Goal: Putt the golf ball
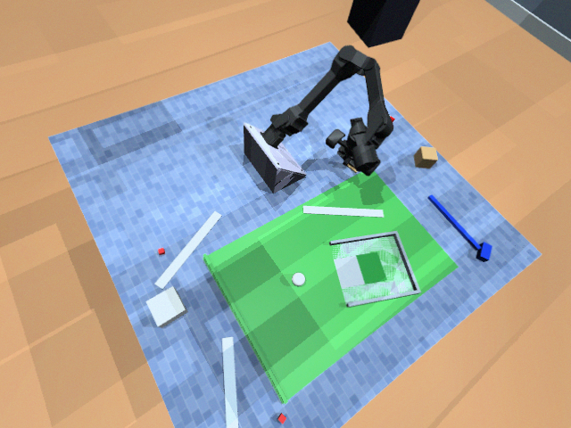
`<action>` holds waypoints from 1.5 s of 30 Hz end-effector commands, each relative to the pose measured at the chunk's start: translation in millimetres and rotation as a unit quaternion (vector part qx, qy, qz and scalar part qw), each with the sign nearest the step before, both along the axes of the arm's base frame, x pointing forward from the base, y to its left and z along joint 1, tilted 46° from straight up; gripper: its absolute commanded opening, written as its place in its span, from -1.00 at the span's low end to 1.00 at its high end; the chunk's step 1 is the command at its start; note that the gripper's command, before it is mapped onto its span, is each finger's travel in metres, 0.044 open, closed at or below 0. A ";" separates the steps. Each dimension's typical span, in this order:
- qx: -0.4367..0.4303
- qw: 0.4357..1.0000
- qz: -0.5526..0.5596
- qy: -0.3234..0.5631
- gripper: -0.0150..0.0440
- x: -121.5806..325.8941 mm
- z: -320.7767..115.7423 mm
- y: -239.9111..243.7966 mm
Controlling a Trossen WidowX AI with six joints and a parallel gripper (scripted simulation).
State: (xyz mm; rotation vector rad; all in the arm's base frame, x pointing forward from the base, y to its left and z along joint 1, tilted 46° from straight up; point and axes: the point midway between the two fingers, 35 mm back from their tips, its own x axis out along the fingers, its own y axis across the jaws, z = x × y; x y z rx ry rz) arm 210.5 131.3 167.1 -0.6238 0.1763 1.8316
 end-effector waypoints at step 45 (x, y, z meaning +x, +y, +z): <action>-0.202 0.576 -0.505 0.610 -0.49 78.7 -180.1 -208.9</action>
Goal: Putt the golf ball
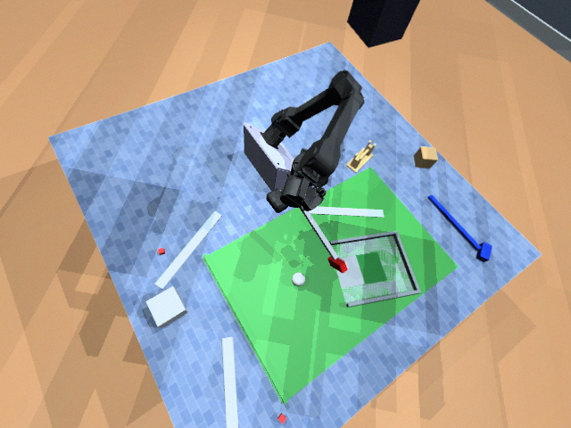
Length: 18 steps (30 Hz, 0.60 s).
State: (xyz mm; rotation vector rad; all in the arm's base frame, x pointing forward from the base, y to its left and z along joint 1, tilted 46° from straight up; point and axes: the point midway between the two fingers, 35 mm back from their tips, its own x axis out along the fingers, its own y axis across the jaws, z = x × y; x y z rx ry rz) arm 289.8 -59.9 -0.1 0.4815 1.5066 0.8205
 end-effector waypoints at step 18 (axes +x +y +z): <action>-0.043 0.977 -0.142 0.152 -0.49 -12.8 -59.1 -36.1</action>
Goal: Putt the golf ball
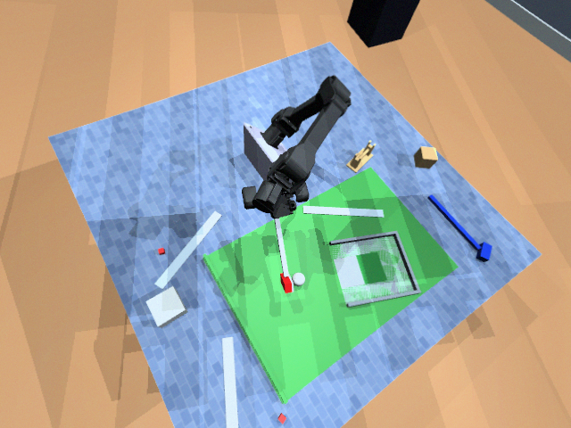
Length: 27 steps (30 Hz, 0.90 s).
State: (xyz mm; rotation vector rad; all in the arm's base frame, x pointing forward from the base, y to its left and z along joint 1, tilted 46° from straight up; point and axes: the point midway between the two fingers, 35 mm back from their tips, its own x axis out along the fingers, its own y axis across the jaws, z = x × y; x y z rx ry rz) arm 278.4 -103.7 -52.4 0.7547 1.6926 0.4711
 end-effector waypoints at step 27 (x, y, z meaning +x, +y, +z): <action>0.003 1.000 -0.002 0.003 -0.49 -8.1 -41.6 43.6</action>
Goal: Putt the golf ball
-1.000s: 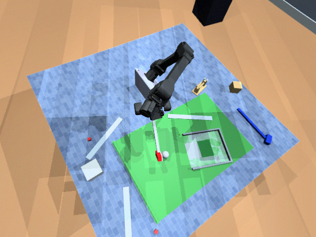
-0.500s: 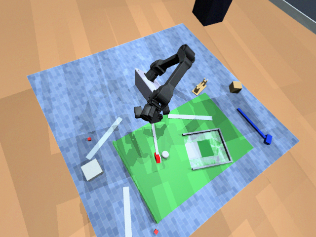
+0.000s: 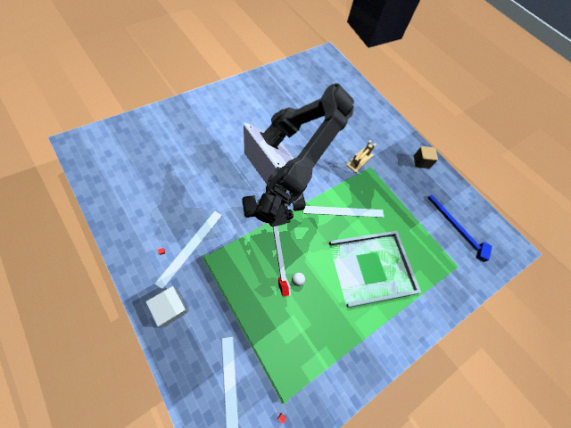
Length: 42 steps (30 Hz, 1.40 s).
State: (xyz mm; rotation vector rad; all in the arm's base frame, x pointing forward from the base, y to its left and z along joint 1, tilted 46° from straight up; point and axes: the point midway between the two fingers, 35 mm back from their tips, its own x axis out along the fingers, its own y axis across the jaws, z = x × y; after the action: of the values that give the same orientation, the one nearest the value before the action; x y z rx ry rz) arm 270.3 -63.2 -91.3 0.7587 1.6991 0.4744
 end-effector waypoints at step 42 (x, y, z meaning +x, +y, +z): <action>0.004 1.000 -0.003 0.000 -0.49 25.7 68.8 80.7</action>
State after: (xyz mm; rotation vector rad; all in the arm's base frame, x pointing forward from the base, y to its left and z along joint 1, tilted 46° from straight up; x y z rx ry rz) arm 297.0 10.3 -30.7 0.7485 1.6929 0.4888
